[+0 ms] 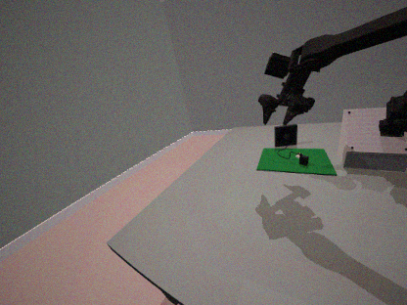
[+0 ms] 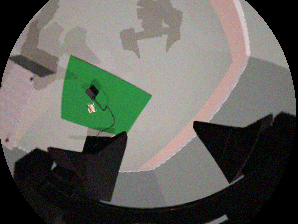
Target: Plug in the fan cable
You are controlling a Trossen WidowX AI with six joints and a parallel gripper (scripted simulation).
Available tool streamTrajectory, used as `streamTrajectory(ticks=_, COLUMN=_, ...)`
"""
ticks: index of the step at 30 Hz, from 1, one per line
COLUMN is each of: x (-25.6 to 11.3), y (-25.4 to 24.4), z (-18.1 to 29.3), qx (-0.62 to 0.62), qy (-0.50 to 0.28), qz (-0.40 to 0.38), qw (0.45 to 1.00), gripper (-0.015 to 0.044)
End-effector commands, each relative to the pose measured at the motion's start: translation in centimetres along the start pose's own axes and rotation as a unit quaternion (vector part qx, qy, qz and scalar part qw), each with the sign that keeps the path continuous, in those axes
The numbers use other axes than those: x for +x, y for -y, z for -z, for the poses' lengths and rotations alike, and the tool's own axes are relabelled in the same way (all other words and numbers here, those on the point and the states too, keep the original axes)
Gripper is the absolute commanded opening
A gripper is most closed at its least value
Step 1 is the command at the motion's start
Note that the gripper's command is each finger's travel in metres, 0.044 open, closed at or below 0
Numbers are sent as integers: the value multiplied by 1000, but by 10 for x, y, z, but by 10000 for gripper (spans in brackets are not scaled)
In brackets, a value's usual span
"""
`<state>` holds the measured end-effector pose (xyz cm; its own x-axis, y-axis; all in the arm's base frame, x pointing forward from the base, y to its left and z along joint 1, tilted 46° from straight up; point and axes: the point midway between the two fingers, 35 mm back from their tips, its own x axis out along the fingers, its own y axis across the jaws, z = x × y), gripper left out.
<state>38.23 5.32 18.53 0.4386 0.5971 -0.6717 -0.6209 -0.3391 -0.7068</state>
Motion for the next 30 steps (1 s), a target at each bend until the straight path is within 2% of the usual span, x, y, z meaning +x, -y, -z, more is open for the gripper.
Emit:
streamTrajectory(ticks=1, x=9, y=-75, z=-2, qx=-75, qy=87, qz=-84, qw=990, gripper=440)
streamTrajectory(ticks=9, x=-2, y=-133, z=-22, qx=-155, qy=210, qz=-102, qw=960, gripper=440)
streamTrajectory(ticks=20, x=-3, y=-134, z=-22, qx=-157, qy=213, qz=-101, qw=959, gripper=440)
streamTrajectory(ticks=23, x=13, y=-137, z=-26, qx=-157, qy=211, qz=-102, qw=959, gripper=440)
streamTrajectory(ticks=30, x=84, y=-158, z=-60, qx=-157, qy=213, qz=-99, qw=959, gripper=440)
